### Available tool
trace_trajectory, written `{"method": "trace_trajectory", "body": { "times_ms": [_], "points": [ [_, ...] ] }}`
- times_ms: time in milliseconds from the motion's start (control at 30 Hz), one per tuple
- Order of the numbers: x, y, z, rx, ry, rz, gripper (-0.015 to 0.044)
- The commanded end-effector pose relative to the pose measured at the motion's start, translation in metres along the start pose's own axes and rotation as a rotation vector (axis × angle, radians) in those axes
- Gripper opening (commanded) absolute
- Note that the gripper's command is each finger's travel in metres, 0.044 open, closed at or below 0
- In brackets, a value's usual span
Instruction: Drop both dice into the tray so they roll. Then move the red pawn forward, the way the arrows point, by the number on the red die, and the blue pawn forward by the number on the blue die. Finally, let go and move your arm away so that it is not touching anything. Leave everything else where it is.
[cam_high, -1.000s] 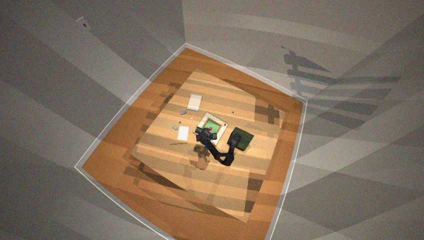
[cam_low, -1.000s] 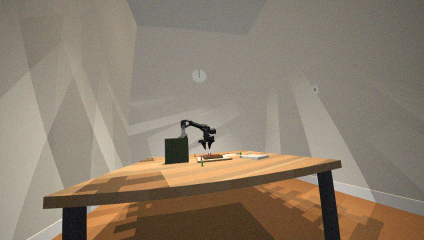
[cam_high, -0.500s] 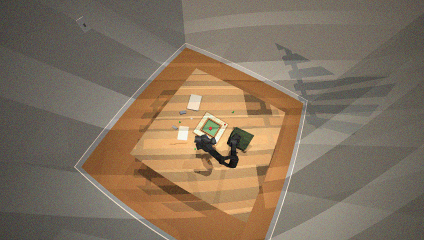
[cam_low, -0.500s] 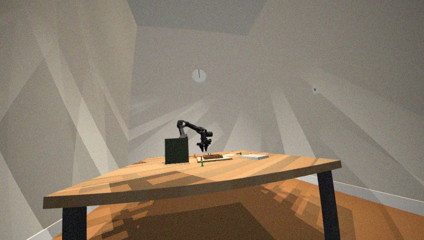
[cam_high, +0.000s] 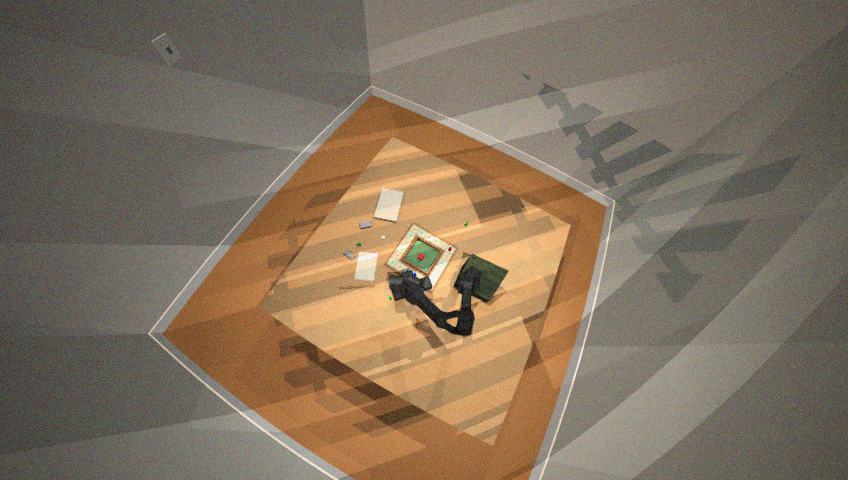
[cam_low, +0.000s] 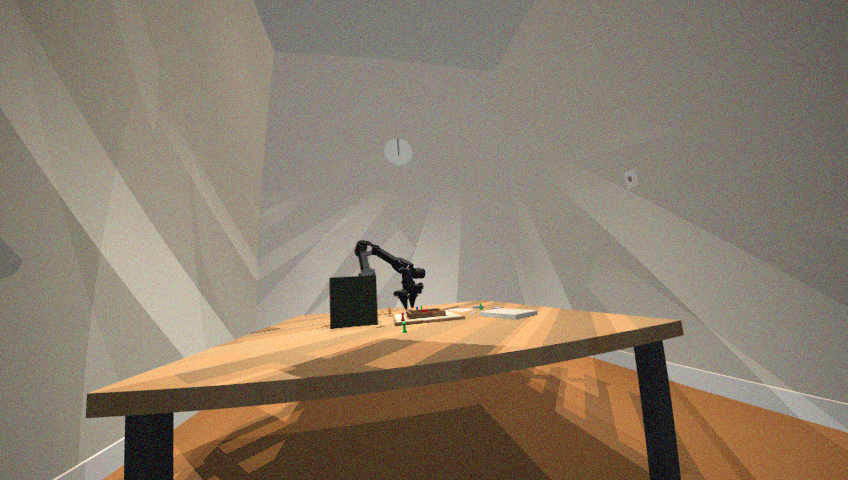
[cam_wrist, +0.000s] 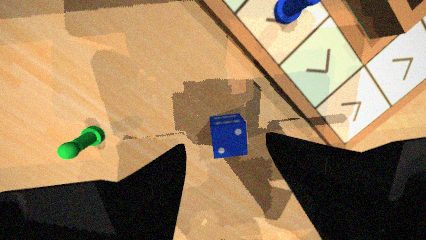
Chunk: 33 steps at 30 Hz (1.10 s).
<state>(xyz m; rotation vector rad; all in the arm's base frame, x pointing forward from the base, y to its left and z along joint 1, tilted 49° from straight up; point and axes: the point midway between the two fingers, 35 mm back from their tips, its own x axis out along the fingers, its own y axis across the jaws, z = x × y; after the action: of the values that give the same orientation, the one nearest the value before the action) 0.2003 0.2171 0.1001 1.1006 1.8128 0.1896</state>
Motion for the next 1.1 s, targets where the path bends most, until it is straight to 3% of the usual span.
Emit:
{"method": "trace_trajectory", "body": {
  "times_ms": [0,333,533,767,867,1067],
  "points": [
    [0.008,-0.003,0.0,0.007,-0.001,-0.007,0.0275],
    [0.021,-0.003,0.0,0.007,0.001,-0.005,0.0275],
    [0.021,-0.003,0.0,0.007,0.001,-0.005,0.0118],
    [0.021,-0.003,0.0,0.007,0.001,-0.005,0.0071],
    [0.018,-0.001,0.003,-0.006,-0.016,0.002,0.0],
    [-0.004,0.003,0.015,-0.033,-0.059,0.006,0.0]
  ]
}}
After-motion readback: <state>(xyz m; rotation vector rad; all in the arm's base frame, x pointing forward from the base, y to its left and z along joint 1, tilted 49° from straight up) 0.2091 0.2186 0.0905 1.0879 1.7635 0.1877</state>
